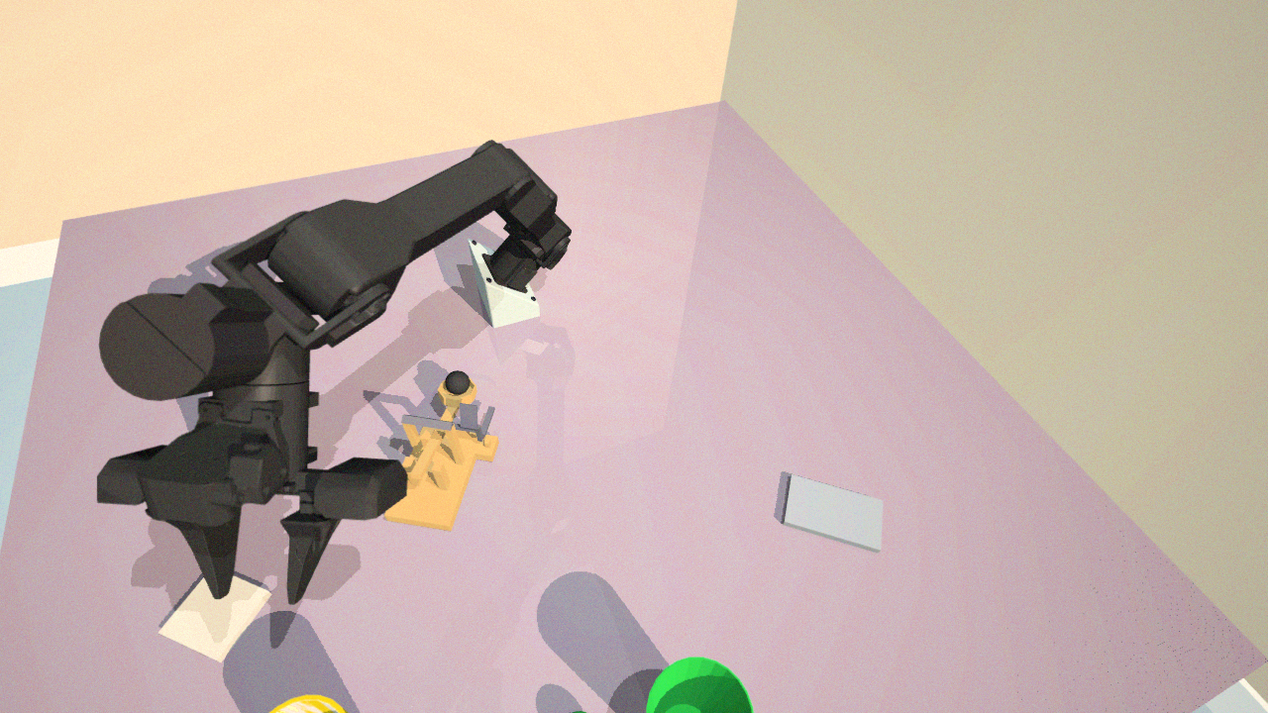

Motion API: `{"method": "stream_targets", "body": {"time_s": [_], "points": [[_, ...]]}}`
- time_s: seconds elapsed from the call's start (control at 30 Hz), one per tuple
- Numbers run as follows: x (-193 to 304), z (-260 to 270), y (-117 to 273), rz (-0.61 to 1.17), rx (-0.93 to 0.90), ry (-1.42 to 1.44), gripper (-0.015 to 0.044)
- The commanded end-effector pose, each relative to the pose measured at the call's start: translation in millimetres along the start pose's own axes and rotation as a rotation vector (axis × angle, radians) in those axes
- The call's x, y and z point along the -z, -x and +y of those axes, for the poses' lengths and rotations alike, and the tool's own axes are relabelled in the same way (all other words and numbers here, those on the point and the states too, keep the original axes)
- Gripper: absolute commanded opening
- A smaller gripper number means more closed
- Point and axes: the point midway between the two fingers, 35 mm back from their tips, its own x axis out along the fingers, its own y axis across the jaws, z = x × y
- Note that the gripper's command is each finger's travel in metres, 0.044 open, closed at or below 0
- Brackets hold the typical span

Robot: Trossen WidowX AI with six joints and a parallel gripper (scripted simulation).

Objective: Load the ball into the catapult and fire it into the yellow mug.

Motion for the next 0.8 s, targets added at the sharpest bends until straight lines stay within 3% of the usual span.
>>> {"method": "stream_targets", "body": {"time_s": [0.0, 0.2, 0.77], "points": [[0, 1, 0, -0.001, -0.005, 0.007, 0.0151], [0, 1, 0, -0.001, -0.005, 0.007, 0.0], [30, 18, -2, 0.102, 0.078, 0.19, 0.0]]}}
